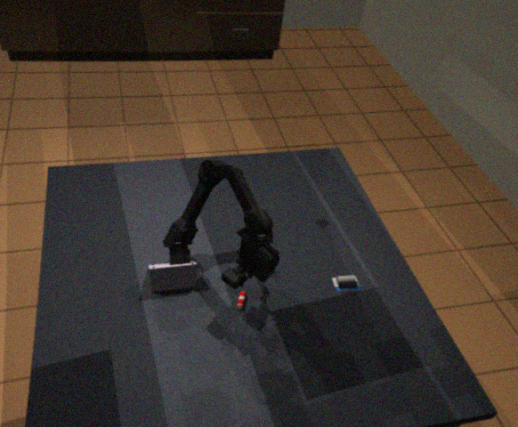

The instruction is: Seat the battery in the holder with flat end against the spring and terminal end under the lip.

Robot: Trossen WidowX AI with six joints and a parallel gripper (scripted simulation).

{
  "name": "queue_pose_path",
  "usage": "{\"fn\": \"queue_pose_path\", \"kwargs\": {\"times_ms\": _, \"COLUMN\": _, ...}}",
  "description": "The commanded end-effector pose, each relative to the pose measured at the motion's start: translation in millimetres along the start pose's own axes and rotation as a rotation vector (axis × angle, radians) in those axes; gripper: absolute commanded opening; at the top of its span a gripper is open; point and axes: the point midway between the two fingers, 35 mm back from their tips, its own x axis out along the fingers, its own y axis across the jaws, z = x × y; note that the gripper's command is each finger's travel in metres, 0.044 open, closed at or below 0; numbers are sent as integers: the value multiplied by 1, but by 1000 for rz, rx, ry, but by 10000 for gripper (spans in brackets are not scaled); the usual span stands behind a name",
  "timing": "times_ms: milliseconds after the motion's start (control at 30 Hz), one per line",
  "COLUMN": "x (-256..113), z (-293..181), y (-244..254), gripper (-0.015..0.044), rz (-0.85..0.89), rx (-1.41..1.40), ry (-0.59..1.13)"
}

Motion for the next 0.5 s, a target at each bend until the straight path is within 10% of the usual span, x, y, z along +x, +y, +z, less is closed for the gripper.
{"fn": "queue_pose_path", "kwargs": {"times_ms": 0, "x": 21, "z": 1, "y": -5, "gripper": 232, "rz": 6, "rx": 452, "ry": 7}}
{"fn": "queue_pose_path", "kwargs": {"times_ms": 233, "x": 45, "z": 2, "y": -11, "gripper": 232, "rz": 1, "rx": 1041, "ry": 10}}
{"fn": "queue_pose_path", "kwargs": {"times_ms": 467, "x": 46, "z": 2, "y": -11, "gripper": 232, "rz": 1, "rx": 1056, "ry": 10}}
